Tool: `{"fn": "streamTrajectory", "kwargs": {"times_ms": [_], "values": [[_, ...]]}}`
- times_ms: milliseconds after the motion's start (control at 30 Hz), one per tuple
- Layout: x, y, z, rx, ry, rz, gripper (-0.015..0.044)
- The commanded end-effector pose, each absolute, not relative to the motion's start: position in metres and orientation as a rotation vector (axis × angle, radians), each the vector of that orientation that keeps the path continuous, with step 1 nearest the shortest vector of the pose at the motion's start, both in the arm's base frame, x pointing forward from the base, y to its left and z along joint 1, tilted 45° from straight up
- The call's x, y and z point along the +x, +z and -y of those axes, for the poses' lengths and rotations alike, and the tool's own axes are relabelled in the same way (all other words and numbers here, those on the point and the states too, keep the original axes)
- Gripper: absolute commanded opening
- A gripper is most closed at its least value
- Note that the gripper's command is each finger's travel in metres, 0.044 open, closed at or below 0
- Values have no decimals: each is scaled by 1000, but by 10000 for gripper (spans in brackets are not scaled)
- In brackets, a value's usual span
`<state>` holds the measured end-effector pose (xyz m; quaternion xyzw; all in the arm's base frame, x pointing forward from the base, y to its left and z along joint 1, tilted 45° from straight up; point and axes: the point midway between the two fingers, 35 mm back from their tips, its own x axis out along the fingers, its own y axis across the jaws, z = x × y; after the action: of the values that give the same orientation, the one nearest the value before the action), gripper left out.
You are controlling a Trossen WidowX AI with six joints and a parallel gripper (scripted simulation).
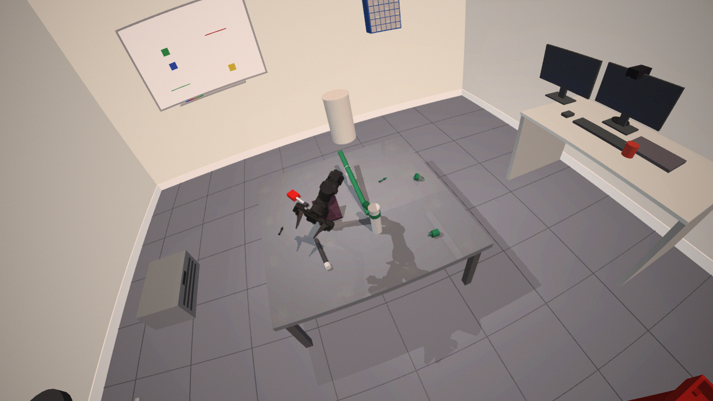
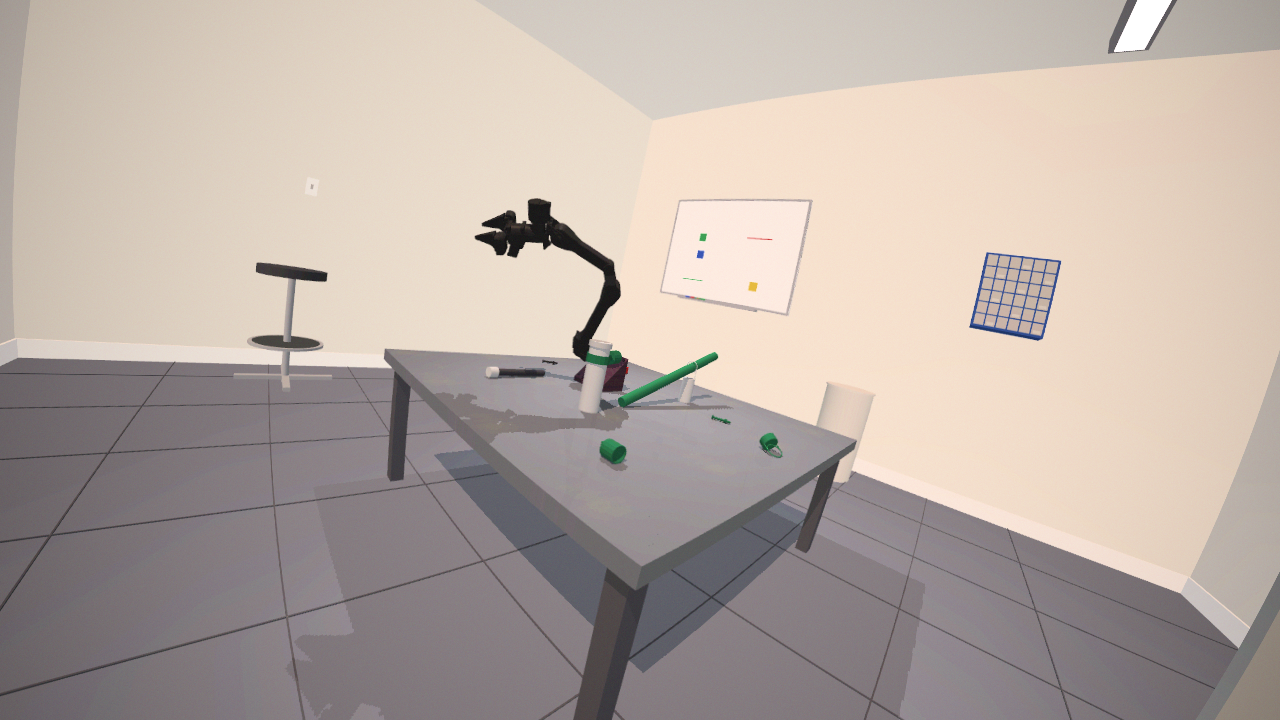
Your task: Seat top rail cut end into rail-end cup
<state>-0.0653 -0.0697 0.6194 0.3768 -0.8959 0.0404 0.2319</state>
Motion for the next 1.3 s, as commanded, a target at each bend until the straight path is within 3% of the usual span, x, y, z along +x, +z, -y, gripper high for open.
{"fn": "streamTrajectory", "kwargs": {"times_ms": [0,300,567,933,1267], "values": [[-66,619,71,1042,107,2461,426],[-66,597,132,1351,-136,2332,440],[-33,570,191,1610,-383,2081,440],[61,526,244,1831,-671,1561,440],[173,481,239,1863,-801,999,440]]}}
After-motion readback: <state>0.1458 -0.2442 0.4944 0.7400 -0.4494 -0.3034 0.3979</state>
